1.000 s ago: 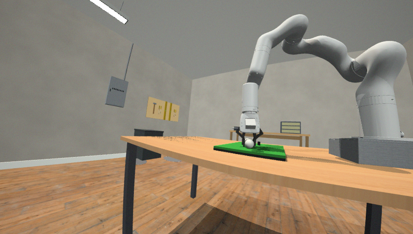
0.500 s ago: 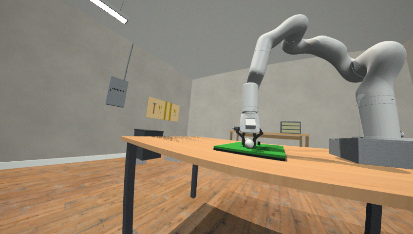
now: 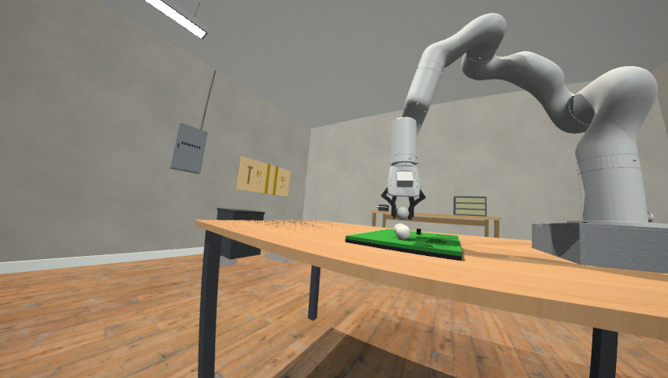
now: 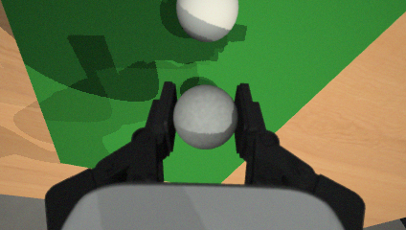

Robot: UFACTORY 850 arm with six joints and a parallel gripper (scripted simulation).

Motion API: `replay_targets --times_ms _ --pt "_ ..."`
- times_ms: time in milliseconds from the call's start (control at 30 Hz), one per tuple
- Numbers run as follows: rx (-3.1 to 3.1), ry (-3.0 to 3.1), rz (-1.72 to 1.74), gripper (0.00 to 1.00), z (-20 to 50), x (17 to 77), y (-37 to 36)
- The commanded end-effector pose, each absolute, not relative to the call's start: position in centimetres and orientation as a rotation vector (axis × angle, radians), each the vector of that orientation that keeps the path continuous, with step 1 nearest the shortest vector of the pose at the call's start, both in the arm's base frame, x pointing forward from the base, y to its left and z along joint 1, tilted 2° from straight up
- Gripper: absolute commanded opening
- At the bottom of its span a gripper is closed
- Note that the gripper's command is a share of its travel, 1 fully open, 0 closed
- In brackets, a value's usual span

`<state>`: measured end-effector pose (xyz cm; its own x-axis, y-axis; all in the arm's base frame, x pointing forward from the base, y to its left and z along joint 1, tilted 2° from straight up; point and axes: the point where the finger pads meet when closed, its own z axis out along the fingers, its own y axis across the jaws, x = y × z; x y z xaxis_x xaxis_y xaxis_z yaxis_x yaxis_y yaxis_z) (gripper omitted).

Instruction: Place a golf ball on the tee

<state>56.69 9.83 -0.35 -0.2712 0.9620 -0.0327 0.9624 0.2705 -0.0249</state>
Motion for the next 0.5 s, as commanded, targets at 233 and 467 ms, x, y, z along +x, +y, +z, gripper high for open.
replay_targets --times_ms 233,467 --pt "1.890 2.494 -0.063 0.00 5.4 54.0 -1.0" --pt "1.890 2.495 -0.061 0.00 3.7 52.6 -5.8"
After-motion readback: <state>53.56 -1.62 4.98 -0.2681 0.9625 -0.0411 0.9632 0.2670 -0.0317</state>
